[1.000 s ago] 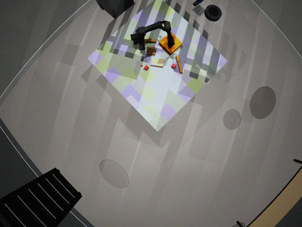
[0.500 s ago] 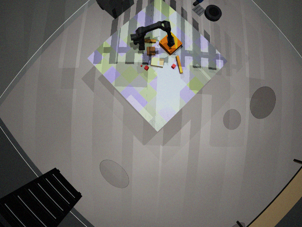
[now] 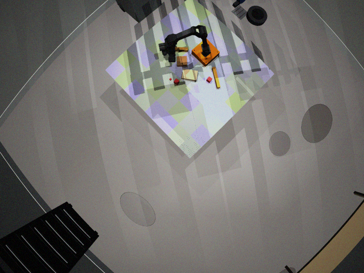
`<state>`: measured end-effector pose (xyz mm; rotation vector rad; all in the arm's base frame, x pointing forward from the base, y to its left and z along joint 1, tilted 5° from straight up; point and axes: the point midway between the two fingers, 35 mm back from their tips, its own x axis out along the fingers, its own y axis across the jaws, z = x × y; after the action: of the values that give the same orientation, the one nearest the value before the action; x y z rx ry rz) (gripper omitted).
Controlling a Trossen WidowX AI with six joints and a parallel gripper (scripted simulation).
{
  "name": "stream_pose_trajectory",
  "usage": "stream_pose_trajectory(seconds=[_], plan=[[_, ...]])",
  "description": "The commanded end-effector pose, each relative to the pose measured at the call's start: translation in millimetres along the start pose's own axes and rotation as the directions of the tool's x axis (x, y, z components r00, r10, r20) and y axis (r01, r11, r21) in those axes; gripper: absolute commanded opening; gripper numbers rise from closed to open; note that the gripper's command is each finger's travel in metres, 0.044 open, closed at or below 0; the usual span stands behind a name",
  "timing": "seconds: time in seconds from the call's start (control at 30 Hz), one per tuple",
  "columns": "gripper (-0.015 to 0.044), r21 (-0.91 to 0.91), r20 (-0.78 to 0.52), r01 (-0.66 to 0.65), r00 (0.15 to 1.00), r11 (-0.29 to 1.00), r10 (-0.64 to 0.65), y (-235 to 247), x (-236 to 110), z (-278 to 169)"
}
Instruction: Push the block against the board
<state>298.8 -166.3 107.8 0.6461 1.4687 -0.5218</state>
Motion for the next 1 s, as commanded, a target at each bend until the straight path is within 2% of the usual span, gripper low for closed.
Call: stream_pose_trajectory(seconds=[0.0, 0.13, 0.3, 0.6, 0.83, 0.97], plan=[[0.0, -0.011, -0.005, 0.004, 1.0, 1.0, -0.004, 47, 7, -38], [0.0, 0.005, -0.005, 0.006, 1.0, 1.0, -0.006, 87, 18, -90], [0.0, 0.025, 0.017, -0.004, 1.0, 1.0, 0.004, 114, 31, -157], [0.0, 0.153, -0.025, -0.01, 1.0, 0.988, 0.014, 114, 62, -270], [0.0, 0.164, -0.03, -0.008, 0.999, 0.986, 0.014, 112, 68, -277], [0.0, 0.164, -0.03, -0.008, 0.999, 0.986, 0.013, 112, 117, -278]])
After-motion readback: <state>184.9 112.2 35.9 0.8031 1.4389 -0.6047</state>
